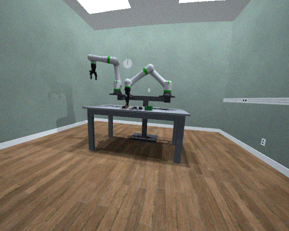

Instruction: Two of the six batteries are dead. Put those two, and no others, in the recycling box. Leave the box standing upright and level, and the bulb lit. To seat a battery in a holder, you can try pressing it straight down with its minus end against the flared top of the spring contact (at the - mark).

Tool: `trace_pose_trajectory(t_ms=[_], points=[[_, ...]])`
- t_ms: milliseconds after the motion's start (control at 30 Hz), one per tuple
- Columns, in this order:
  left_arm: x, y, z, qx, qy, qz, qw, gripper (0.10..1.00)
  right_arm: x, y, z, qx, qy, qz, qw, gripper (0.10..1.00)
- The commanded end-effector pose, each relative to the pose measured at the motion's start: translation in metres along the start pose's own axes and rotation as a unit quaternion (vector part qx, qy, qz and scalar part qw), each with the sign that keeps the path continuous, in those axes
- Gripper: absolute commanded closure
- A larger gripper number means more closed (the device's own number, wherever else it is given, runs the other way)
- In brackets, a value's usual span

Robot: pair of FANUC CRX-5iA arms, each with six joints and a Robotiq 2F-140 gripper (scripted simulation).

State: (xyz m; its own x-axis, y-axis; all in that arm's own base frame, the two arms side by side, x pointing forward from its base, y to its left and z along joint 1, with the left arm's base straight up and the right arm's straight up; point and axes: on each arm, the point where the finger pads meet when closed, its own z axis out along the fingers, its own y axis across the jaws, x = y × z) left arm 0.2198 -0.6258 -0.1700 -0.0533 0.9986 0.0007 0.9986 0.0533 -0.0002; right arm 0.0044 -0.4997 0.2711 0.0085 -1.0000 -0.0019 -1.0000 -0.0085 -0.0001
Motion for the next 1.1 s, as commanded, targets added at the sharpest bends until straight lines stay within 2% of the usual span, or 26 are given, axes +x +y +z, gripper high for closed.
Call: trace_pose_trajectory(t_ms=[0,300,800,833,1067], points=[[-0.0013,0.0004,0.0020,0.000,-0.001,0.000,1.000,0.854,0.0002,0.0002,-0.0009,0.000,0.001,0.000,1.000,0.098],[-0.0013,0.0004,0.0100,0.000,-0.001,0.000,1.000,0.854,0.0002,0.0002,-0.0009,0.000,0.001,0.000,1.000,0.098],[-0.0013,0.0004,0.0105,0.000,-0.001,0.000,1.000,0.854,0.0002,0.0002,-0.0009,0.000,0.001,0.000,1.000,0.098],[-0.0013,0.0004,0.0105,0.000,-0.001,0.000,1.000,0.734,0.0002,0.0002,-0.0009,0.000,0.001,0.000,1.000,0.098],[-0.0013,0.0004,0.0105,0.000,-0.001,0.000,1.000,0.734,0.0002,0.0002,-0.0009,0.000,0.001,0.000,1.000,0.098]])
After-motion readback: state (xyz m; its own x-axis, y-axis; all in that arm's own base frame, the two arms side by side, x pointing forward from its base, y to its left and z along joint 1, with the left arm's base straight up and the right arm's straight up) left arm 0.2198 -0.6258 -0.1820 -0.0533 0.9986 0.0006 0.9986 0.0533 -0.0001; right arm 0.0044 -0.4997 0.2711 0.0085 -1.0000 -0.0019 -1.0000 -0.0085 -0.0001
